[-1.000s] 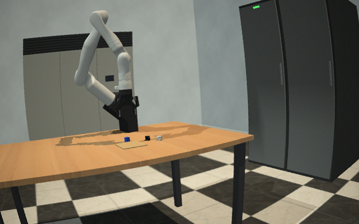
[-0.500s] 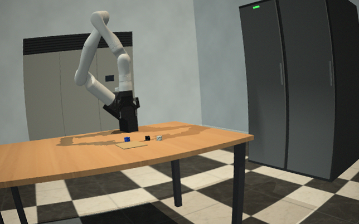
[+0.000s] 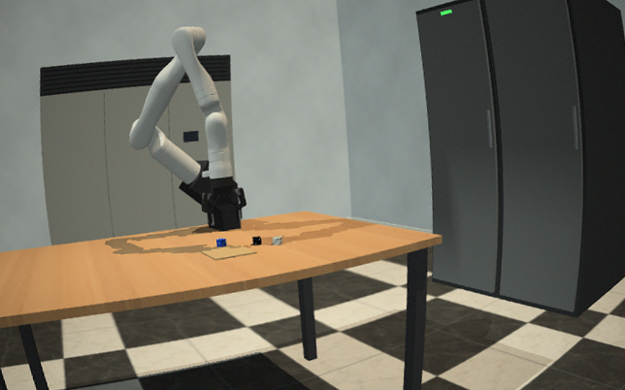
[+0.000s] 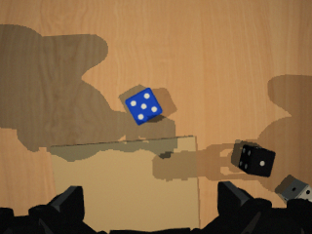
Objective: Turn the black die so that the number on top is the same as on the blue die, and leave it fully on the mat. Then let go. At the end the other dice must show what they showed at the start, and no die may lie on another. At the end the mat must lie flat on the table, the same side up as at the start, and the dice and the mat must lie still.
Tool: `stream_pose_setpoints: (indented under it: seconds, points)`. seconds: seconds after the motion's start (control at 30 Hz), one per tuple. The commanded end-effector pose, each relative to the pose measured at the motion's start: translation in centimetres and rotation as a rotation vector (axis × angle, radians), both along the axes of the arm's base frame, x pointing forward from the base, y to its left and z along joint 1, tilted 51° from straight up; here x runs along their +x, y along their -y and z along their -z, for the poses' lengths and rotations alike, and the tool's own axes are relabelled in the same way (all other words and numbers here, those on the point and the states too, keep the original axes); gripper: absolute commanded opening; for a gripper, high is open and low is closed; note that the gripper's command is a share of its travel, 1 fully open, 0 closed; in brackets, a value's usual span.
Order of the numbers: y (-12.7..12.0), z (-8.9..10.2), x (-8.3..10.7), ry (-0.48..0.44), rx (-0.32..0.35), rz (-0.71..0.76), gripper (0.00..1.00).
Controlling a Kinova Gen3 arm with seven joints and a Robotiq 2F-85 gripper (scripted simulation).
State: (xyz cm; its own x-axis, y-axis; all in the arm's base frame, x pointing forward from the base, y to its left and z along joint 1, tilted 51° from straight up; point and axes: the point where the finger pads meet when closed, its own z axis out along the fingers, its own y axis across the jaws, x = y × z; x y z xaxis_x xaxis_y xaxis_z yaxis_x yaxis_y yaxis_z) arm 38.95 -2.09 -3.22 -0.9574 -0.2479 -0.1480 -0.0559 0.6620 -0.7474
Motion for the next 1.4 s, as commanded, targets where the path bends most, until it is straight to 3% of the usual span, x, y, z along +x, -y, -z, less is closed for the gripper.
stream_pose_setpoints:
  seconds: [0.0, 0.2, 1.37]
  points:
    - [2.1, 1.0, -0.1, -0.011, -0.026, 0.014, 1.0]
    - [3.1, 1.8, 0.3, -0.011, -0.026, 0.014, 1.0]
    - [3.1, 1.9, 0.3, -0.011, -0.026, 0.014, 1.0]
